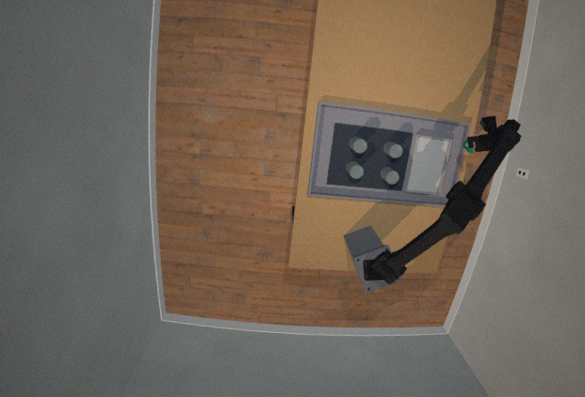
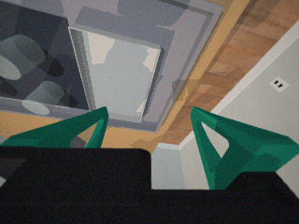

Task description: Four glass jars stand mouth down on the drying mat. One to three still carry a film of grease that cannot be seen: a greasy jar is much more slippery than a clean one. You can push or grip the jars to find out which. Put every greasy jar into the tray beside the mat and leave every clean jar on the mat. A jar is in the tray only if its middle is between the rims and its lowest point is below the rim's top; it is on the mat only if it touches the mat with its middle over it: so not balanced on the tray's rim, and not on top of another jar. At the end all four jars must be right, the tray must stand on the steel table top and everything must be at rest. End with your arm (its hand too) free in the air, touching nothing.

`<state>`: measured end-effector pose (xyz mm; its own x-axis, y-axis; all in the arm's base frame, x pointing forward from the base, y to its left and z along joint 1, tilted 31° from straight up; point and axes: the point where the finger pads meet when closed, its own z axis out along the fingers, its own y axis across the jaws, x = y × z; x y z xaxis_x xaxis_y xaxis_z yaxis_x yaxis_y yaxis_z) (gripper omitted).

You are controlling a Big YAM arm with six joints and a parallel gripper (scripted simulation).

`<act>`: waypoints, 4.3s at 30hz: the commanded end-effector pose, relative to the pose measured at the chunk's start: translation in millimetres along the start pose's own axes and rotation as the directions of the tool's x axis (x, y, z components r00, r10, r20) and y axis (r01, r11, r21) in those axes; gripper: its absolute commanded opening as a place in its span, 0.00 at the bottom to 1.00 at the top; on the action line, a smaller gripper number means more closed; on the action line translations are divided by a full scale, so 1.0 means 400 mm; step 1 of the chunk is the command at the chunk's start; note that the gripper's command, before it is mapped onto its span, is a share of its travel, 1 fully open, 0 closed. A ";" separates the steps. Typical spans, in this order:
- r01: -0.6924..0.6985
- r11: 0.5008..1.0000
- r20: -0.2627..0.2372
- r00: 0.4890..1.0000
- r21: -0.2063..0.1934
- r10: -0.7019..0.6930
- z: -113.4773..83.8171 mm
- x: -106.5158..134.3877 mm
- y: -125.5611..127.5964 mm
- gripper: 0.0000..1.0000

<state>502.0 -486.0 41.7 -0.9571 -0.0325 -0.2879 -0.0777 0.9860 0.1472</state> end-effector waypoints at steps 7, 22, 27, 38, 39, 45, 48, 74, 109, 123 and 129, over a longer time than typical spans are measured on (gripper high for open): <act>0.111 0.990 0.053 0.992 0.082 -0.115 -0.083 -0.087 0.140 1.00; 0.209 0.972 0.046 0.976 0.104 -0.215 -0.040 -0.082 0.367 1.00; 0.237 0.965 0.044 0.969 0.110 -0.243 -0.027 -0.081 0.431 1.00; 0.315 0.940 0.037 0.946 0.128 -0.322 0.004 -0.055 0.603 1.00; 0.315 0.940 0.037 0.946 0.128 -0.322 0.004 -0.055 0.603 1.00; 0.354 0.925 0.032 0.932 0.136 -0.362 0.015 -0.015 0.673 1.00; 0.377 0.915 0.030 0.922 0.141 -0.385 0.022 0.009 0.715 1.00; 0.538 0.824 0.006 0.837 0.176 -0.547 0.070 0.185 1.024 1.00; 0.138 0.989 0.125 0.982 0.057 -0.145 0.086 0.190 1.066 1.00; -0.061 0.998 0.179 0.982 0.005 0.060 0.080 0.171 1.071 1.00; -0.061 0.998 0.179 0.982 0.005 0.060 0.080 0.171 1.071 1.00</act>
<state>411.1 -52.2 48.2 -0.9063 0.0068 -0.4226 -0.0635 0.9863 0.1521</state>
